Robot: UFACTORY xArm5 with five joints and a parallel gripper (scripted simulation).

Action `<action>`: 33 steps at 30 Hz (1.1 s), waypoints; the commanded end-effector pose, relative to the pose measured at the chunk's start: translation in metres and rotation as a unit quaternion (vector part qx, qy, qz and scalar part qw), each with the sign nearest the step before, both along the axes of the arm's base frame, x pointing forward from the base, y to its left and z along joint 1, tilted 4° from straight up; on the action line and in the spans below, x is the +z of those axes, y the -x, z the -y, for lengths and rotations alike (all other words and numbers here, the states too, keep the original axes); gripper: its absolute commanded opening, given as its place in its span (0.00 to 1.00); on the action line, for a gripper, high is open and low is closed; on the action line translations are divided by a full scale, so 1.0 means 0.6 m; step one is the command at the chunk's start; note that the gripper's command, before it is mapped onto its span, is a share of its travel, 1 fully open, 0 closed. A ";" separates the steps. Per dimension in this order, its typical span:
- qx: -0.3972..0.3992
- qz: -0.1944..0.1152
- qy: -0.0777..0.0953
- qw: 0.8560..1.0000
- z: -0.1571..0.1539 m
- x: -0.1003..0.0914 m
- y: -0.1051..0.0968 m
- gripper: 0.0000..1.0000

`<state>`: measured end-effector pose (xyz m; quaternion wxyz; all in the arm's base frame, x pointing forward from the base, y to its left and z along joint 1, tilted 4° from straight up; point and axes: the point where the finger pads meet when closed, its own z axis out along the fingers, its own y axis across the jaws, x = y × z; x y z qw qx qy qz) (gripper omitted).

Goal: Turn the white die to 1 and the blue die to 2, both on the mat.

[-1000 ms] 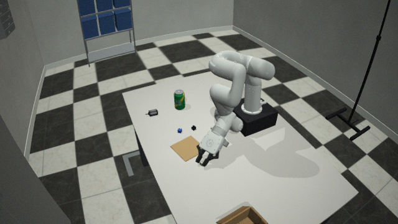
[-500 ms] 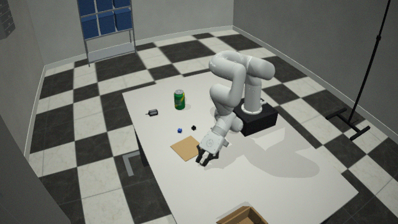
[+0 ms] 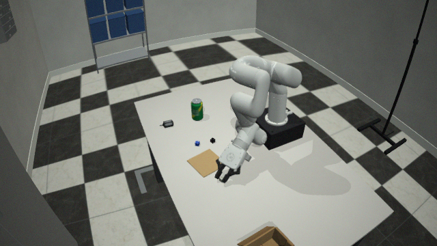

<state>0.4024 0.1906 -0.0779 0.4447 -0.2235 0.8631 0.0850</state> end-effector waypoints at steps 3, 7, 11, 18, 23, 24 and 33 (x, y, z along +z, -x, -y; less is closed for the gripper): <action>0.000 0.001 0.000 1.000 0.000 0.002 0.000 0.36; 0.000 0.001 -0.001 1.000 0.003 0.009 0.008 0.36; 0.001 0.001 -0.001 1.000 0.010 0.022 0.025 0.36; 0.001 0.001 -0.001 1.000 0.020 0.040 0.048 0.36; 0.001 0.000 -0.001 1.000 0.025 0.049 0.060 0.36; 0.001 0.000 -0.001 1.000 0.026 0.050 0.061 0.36; 0.002 0.000 -0.002 1.000 0.025 0.057 0.061 0.36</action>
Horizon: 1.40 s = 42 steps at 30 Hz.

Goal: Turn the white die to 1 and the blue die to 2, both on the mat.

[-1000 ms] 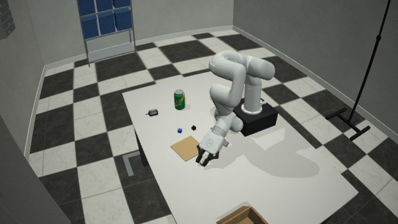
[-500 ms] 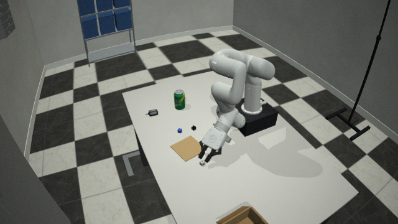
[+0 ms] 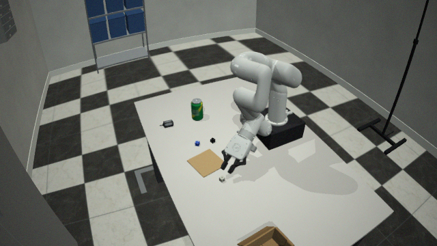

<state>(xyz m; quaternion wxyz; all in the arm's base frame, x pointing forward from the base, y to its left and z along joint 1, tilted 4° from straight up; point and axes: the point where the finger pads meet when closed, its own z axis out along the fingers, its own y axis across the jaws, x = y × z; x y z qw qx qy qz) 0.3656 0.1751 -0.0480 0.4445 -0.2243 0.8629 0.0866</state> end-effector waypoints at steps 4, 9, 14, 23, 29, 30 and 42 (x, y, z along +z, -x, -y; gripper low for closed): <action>0.001 0.000 -0.001 1.000 -0.002 0.030 0.000 0.36; 0.002 0.000 -0.002 1.000 -0.005 0.068 0.001 0.36; 0.003 0.000 -0.002 1.000 -0.006 0.086 0.001 0.36; 0.004 -0.001 -0.002 1.000 -0.007 0.100 0.001 0.36; 0.003 -0.017 0.005 1.000 -0.010 0.101 -0.003 0.36; 0.003 -0.017 0.005 1.000 -0.010 0.101 -0.003 0.36; -0.001 -0.133 0.057 0.989 -0.019 0.110 -0.021 0.36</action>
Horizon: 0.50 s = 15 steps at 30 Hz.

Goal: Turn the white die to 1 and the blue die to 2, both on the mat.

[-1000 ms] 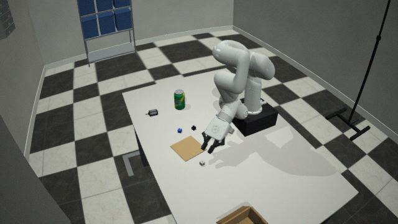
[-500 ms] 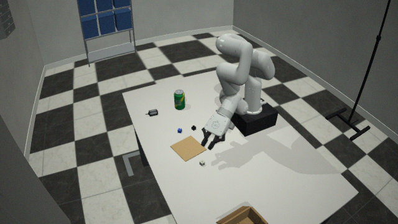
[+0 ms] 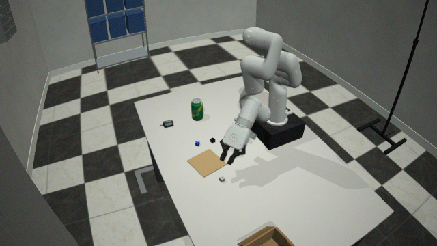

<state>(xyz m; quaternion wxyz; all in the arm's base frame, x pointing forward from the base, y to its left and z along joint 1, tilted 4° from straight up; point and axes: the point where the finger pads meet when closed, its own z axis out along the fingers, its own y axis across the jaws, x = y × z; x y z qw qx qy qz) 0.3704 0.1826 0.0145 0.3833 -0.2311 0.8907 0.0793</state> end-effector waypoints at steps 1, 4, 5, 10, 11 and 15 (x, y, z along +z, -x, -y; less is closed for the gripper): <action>-0.002 -0.076 0.035 0.996 -0.008 0.006 -0.015 0.36; -0.004 -0.102 0.047 0.994 -0.010 0.009 -0.020 0.36; -0.004 -0.102 0.047 0.994 -0.010 0.009 -0.020 0.36; -0.006 -0.142 0.065 0.988 -0.014 0.014 -0.027 0.36; -0.007 -0.156 0.071 0.985 -0.016 0.015 -0.030 0.36; -0.009 -0.189 0.086 0.978 -0.019 0.019 -0.035 0.36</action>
